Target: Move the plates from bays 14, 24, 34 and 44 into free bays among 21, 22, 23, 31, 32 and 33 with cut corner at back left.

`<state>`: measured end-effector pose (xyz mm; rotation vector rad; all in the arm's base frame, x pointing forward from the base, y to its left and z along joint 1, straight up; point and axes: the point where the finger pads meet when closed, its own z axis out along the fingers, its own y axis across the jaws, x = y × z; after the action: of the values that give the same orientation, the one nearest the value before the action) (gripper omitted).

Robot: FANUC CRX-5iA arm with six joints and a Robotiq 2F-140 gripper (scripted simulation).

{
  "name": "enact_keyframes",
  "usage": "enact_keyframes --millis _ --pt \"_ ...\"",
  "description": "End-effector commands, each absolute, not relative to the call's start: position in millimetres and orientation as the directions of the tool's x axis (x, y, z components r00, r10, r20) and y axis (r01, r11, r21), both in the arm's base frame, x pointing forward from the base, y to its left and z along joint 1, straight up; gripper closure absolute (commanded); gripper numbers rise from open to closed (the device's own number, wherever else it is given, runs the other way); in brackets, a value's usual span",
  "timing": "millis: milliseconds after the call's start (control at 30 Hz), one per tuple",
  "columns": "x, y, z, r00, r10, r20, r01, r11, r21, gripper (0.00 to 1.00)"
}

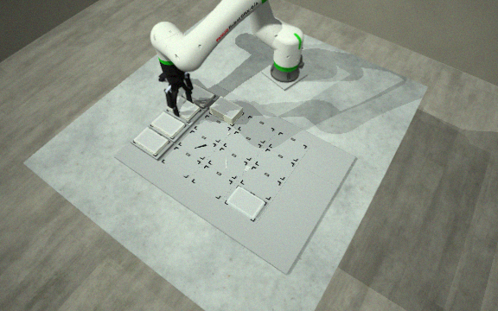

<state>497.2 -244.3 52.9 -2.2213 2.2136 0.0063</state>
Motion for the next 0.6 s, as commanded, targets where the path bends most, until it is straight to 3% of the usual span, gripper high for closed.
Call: enact_keyframes --millis 0,567 --pt "497.7 -244.7 56.4 0.004 -1.0 -0.006 -1.0 -0.004 -0.003 0.9" --pt "497.7 -244.8 76.4 0.004 -1.0 -0.006 -1.0 -0.004 -0.003 0.9"
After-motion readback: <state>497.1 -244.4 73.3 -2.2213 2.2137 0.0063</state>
